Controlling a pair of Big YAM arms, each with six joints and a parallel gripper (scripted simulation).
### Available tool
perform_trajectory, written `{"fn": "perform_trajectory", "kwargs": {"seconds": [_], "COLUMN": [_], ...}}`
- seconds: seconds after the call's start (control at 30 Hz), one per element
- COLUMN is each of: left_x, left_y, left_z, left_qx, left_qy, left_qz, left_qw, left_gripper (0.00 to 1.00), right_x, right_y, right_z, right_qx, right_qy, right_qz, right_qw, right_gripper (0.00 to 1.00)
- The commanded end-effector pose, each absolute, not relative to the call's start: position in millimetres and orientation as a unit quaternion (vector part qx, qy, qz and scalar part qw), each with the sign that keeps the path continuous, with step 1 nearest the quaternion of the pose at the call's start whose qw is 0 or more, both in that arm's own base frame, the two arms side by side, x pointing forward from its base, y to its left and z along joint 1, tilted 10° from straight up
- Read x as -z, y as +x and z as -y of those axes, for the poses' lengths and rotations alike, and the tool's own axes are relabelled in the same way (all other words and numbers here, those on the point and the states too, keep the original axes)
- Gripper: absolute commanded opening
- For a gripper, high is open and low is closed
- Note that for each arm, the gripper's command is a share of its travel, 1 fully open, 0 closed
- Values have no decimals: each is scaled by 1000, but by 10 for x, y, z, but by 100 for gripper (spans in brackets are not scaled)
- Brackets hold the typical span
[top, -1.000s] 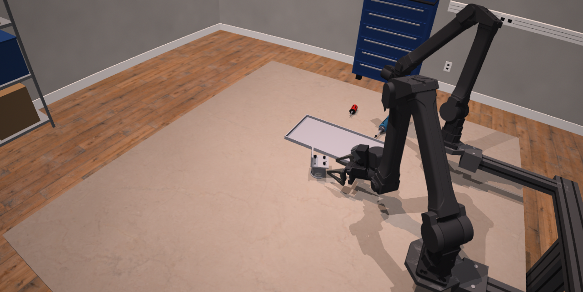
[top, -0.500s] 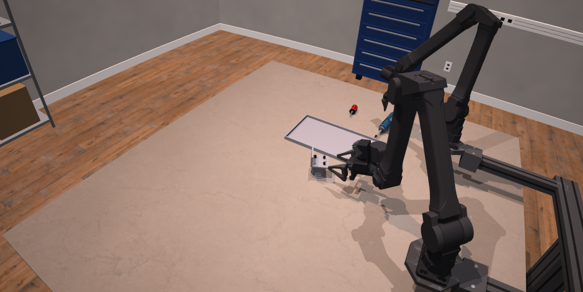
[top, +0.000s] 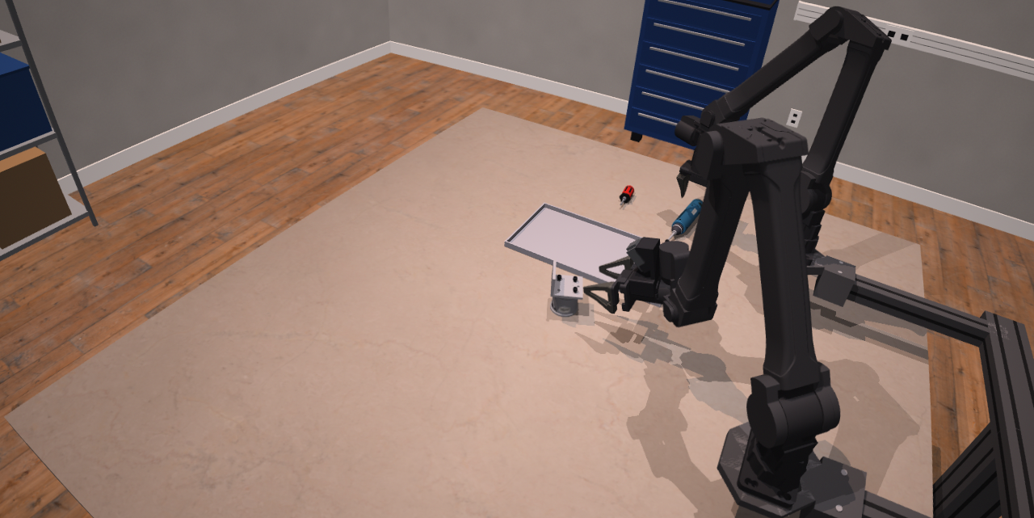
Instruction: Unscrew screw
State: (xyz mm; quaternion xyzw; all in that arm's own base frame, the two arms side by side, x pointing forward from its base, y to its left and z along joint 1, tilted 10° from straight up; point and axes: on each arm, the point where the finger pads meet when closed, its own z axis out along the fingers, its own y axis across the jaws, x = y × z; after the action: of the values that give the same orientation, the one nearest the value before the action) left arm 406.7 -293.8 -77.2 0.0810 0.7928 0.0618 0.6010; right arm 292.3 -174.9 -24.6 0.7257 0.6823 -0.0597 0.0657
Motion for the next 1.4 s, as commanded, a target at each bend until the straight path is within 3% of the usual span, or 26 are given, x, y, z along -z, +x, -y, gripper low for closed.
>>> {"fn": "perform_trajectory", "kwargs": {"seconds": [0.0, 1.37], "left_x": [541, -10], "left_y": [4065, 4073], "left_z": [3039, 3153], "left_qx": [-48, -51], "left_qy": [73, 75], "left_qz": [-788, -789], "left_qw": [609, 607], "left_gripper": [86, 86], "right_x": [175, 175], "right_y": [3035, 3035], "right_z": [1798, 1798], "right_qx": [56, 56], "right_qy": [727, 727], "right_qz": [-680, -680], "right_qw": [78, 78], "right_gripper": [65, 65]}}
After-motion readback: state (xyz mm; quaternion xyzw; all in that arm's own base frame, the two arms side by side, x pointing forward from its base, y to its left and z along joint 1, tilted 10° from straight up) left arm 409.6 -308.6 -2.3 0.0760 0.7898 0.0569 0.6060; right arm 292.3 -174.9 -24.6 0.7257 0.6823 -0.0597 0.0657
